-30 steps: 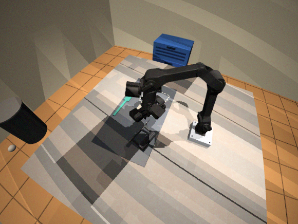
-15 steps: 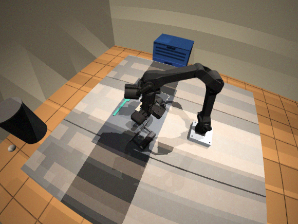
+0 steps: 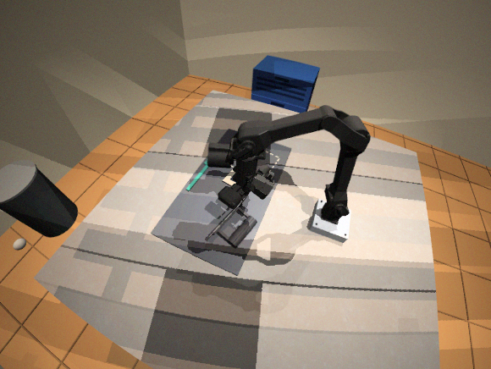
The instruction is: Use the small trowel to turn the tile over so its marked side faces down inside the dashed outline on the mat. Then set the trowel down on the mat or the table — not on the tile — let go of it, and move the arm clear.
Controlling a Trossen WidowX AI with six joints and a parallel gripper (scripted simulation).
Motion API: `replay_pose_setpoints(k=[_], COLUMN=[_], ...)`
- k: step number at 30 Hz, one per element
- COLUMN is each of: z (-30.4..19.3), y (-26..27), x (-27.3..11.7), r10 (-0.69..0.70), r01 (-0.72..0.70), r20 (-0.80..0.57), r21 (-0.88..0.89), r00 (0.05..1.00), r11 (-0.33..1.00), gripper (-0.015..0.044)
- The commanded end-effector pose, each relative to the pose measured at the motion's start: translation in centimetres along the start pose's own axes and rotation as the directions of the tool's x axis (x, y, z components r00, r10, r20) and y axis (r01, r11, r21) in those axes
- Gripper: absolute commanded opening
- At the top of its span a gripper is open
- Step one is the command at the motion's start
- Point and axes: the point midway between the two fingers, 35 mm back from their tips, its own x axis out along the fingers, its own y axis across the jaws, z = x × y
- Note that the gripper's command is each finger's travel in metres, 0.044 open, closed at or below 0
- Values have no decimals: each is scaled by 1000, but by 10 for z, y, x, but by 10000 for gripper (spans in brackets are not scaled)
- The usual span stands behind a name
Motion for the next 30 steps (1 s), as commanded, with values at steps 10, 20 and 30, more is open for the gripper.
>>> replay_pose_setpoints(k=[10,20,30], z=[3,-6,-7], y=[4,4,4], x=[14,26,28], r10=[7,7,7], r01=[-7,-7,-7], r20=[2,1,1], r21=[-8,-8,-8], r00=[1000,1000,1000], r11=[1000,1000,1000], gripper=[100,100,100])
